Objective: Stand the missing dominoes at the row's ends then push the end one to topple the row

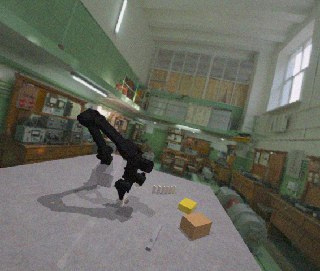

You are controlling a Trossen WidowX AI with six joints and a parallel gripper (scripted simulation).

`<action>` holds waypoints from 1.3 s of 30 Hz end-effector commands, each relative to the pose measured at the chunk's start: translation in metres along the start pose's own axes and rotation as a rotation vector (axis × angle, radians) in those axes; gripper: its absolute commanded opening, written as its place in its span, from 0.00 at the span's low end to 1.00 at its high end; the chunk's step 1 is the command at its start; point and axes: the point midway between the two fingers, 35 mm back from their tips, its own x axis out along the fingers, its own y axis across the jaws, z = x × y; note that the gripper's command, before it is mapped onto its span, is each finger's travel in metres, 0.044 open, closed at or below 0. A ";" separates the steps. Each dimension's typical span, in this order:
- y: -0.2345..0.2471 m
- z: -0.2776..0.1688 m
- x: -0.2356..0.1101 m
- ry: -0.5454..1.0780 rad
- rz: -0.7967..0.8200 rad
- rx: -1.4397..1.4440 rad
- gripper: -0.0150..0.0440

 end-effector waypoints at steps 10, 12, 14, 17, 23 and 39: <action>0.004 -0.002 0.023 0.004 0.005 -0.016 1.00; 0.004 -0.002 0.026 0.004 0.005 -0.016 1.00; 0.004 -0.002 0.027 0.004 0.004 -0.016 1.00; 0.004 -0.002 0.028 0.004 0.004 -0.016 0.91; 0.004 -0.002 0.028 0.004 0.004 -0.016 0.64; 0.005 0.001 0.019 0.004 0.011 -0.015 0.44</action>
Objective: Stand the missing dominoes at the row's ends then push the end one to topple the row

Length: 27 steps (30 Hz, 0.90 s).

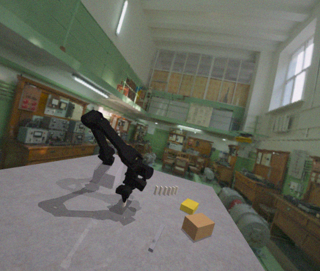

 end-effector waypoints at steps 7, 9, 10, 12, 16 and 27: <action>0.003 0.006 -0.109 0.001 0.017 0.003 0.44; 0.000 0.001 -0.129 -0.001 0.006 0.002 0.44; 0.000 0.001 -0.131 -0.001 0.004 0.002 0.44; 0.000 0.001 -0.131 -0.001 0.004 0.002 0.44; 0.000 0.001 -0.131 -0.001 0.004 0.002 0.44; 0.102 0.073 -0.139 -0.013 0.034 -0.252 0.44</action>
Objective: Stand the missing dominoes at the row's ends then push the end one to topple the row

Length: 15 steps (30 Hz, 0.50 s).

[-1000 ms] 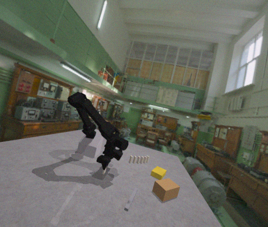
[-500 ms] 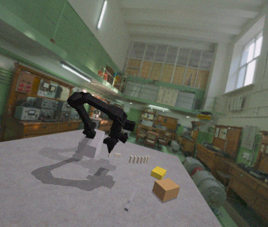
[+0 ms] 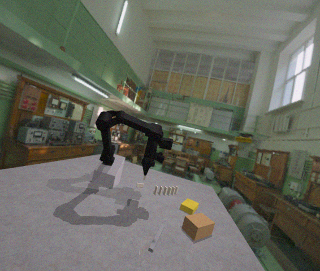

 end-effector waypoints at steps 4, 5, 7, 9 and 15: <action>0.092 0.052 0.002 0.008 0.010 -0.200 0.44; 0.107 0.057 0.003 0.009 0.008 -0.229 0.44; 0.138 0.065 0.006 0.011 0.003 -0.287 0.44; 0.159 0.069 0.008 0.013 -0.001 -0.324 0.44; 0.162 0.070 0.012 0.013 -0.001 -0.328 0.44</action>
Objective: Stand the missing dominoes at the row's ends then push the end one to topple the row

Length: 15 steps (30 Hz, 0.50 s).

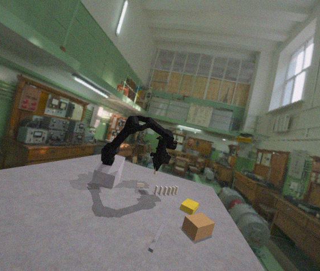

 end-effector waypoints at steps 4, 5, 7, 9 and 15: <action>0.000 0.009 0.029 -0.003 0.011 0.012 0.44; 0.000 0.010 0.036 -0.004 0.011 0.012 0.44; 0.000 0.011 0.048 -0.005 0.012 0.012 0.44; 0.000 0.011 0.061 -0.005 0.012 0.012 0.44; -0.001 0.009 0.098 -0.003 0.008 0.013 0.44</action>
